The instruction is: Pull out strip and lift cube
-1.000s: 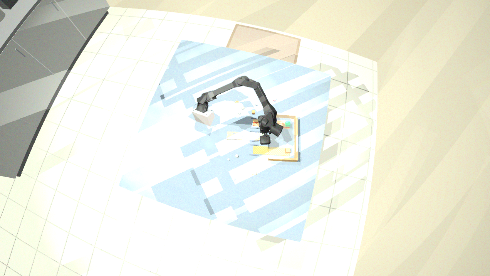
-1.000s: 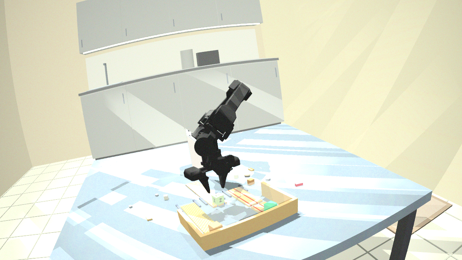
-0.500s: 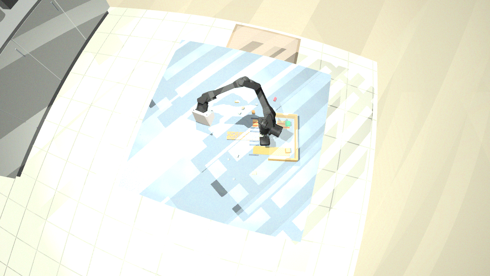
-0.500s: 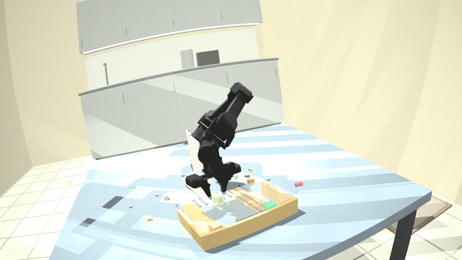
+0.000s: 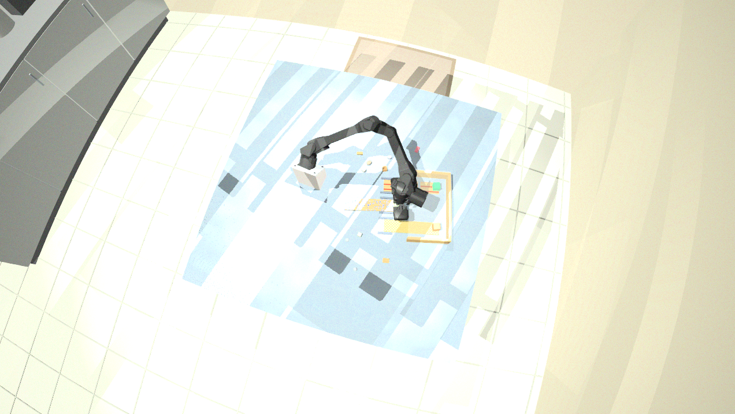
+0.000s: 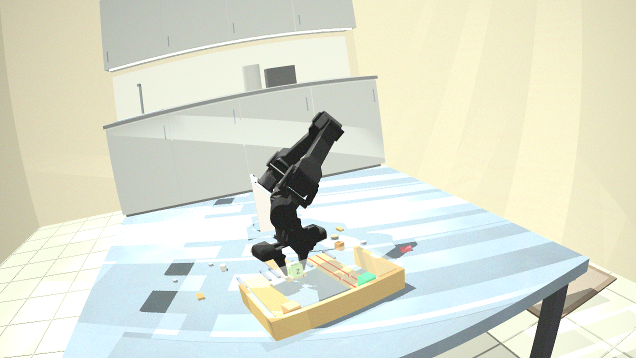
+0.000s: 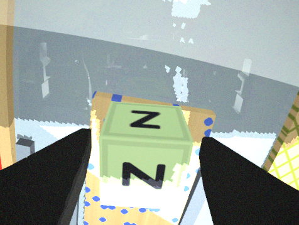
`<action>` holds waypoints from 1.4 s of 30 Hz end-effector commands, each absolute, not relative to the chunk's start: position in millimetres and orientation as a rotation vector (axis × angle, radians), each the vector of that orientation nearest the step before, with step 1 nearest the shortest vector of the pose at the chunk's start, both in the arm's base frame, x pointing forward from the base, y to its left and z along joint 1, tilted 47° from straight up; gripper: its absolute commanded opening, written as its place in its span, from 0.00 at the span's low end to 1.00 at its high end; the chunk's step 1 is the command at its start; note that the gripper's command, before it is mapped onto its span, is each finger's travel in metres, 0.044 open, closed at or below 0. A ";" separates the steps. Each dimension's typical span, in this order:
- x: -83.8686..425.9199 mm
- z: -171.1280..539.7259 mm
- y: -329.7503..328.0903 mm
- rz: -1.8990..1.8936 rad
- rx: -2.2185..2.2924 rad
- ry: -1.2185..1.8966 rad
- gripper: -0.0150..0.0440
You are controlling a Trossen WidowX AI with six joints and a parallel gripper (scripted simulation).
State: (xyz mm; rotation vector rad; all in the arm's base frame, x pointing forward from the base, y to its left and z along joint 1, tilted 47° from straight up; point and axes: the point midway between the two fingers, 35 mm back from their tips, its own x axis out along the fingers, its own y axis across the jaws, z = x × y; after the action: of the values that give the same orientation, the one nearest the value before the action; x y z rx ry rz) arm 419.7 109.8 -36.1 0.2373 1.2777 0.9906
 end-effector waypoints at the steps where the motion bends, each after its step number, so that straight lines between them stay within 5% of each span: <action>1: 420.0 -35.8 109.6 0.991 0.237 1.277 0.54; 10: 420.0 -35.8 109.6 0.991 0.237 1.277 0.44; 15: 414.8 -33.1 105.2 0.990 0.237 1.278 0.25; 42: 329.3 -13.6 66.5 0.992 0.237 1.287 0.25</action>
State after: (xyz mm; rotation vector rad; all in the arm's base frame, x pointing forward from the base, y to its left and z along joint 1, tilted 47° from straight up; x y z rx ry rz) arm 339.9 68.0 -12.2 0.2439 1.2849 0.9911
